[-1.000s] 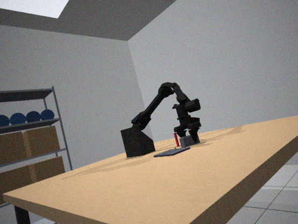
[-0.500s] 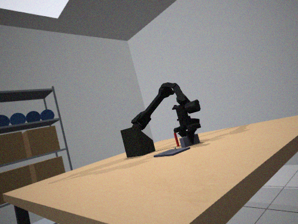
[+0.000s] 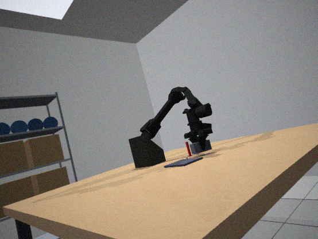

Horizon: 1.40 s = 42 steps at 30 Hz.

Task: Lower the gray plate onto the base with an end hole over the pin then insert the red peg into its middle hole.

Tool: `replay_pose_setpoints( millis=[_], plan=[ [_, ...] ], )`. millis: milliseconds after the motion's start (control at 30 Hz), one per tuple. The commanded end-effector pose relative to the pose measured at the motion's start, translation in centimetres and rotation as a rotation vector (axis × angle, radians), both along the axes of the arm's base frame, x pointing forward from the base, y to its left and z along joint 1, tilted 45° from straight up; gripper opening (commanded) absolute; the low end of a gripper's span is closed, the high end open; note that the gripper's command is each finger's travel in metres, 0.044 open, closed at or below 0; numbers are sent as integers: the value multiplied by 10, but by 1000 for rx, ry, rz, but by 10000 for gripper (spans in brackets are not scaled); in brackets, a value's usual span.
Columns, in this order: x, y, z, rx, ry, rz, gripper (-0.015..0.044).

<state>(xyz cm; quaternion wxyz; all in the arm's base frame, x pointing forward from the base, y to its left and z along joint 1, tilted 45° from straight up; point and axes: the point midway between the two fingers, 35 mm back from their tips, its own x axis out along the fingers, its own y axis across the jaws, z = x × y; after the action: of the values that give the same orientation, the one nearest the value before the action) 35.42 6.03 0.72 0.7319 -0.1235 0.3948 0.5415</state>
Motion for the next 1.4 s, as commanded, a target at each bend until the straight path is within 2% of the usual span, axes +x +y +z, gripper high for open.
replay_pose_setpoints(
  millis=[0, 1033, 1367],
  plan=[
    [2, -12, 12, -5, -15, 1, 0],
    [-18, -82, 78, -1, -14, 2, 0],
    [-17, -89, 66, -1, -9, -3, 0]
  ],
)
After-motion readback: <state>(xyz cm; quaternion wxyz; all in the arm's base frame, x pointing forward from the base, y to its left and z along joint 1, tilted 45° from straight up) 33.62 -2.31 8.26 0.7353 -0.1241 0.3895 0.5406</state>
